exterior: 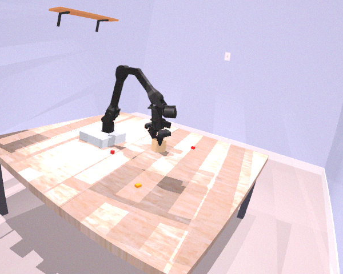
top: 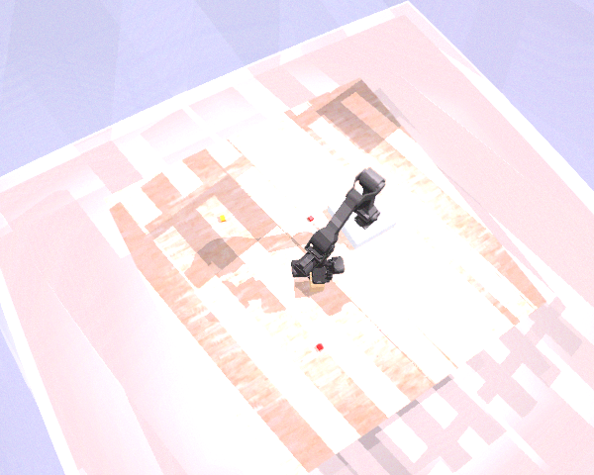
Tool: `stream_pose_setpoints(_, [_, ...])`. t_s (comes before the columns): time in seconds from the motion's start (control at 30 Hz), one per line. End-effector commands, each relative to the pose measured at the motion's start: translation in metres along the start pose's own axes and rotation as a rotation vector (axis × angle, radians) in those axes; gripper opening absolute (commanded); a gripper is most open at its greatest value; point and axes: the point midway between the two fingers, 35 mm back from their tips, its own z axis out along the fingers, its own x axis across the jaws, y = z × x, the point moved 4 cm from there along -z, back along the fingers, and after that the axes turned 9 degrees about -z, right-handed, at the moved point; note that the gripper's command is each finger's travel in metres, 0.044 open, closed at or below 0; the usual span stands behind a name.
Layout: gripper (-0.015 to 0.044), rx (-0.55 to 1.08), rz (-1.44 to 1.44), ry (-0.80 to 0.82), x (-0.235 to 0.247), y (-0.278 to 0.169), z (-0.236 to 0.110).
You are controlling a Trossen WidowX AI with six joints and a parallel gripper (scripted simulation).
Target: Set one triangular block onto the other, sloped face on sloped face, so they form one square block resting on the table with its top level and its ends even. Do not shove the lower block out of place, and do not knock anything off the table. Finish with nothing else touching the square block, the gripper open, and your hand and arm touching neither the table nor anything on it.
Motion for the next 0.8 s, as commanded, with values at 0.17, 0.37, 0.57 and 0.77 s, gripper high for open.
stream_pose_setpoints(0.17, [0.0000, 0.003, 0.006, -0.003, -0.0003, -0.0003, 0.0010])
stream_pose_setpoints(0.37, [0.0000, 0.003, 0.006, -0.003, -0.0003, -0.0001, 0.0019])
stream_pose_setpoints(0.57, [0.0000, 0.000, 0.000, 0.001, 0.0000, 0.0003, 0.0016])
stream_pose_setpoints(0.77, [0.0000, 0.004, 0.005, -0.002, -0.0003, -0.0001, 0.0019])
